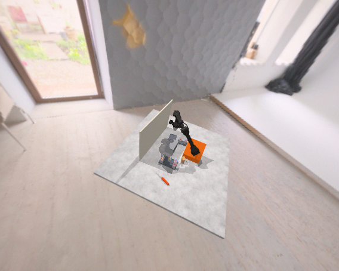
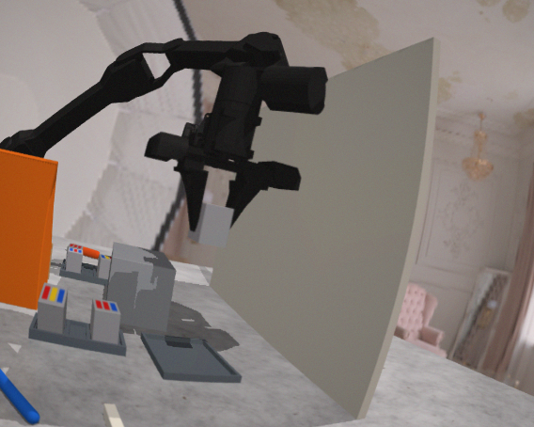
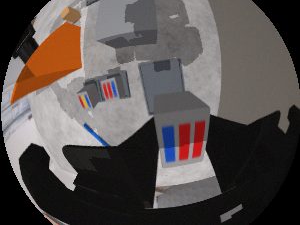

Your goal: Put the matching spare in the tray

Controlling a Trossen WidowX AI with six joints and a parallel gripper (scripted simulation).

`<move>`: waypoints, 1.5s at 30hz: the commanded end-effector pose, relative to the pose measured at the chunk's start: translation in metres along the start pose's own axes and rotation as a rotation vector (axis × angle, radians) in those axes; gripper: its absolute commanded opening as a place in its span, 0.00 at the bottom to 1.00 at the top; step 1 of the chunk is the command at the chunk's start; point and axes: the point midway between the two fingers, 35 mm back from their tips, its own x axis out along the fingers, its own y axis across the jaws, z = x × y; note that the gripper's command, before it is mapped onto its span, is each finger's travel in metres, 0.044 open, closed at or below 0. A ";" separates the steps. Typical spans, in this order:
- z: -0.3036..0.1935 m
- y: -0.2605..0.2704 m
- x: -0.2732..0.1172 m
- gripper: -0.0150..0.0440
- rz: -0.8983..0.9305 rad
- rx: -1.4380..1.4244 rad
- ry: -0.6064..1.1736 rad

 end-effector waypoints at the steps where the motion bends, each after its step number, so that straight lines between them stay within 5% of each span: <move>1: -0.001 -0.001 0.002 0.25 0.002 -0.011 0.002; 45: -0.004 -0.007 0.045 0.25 0.000 -0.011 0.005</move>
